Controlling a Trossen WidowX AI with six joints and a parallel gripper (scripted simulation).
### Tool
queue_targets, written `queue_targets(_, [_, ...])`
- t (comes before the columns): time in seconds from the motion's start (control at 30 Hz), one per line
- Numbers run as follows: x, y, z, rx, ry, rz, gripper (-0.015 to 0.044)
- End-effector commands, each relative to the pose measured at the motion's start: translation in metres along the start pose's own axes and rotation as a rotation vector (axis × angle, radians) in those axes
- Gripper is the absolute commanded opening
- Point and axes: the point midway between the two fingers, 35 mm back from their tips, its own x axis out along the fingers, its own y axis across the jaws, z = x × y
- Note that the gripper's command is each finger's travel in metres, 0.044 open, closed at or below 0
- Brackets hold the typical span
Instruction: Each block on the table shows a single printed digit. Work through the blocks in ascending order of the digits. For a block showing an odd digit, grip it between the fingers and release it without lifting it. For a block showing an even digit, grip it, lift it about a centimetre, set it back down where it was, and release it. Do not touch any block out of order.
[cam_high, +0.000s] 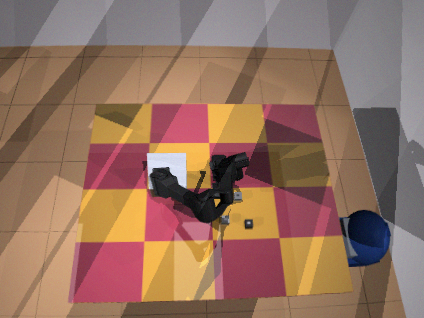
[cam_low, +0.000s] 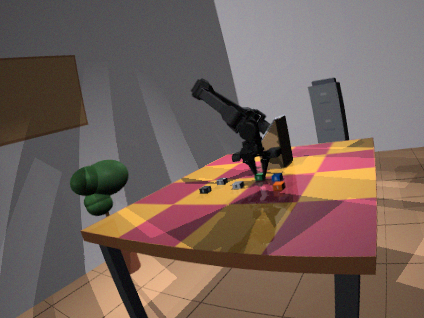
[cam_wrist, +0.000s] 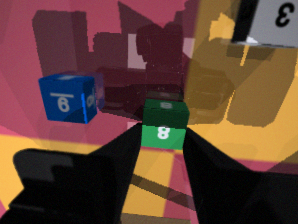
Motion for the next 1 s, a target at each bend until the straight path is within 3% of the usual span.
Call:
queue_targets(0.0, [0.003,0.000,-0.003,-0.011,0.007,-0.005,0.0120])
queue_targets(0.2, [0.003,0.000,-0.003,-0.011,0.007,-0.005,0.0120])
queue_targets(0.57, [0.003,0.000,-0.003,-0.011,0.007,-0.005,0.0400])
queue_targets(0.93, [-0.034,0.001,-0.003,-0.011,0.007,-0.004,0.0400])
queue_targets(0.97, [-0.036,0.001,-0.002,-0.011,0.006,-0.003,0.0374])
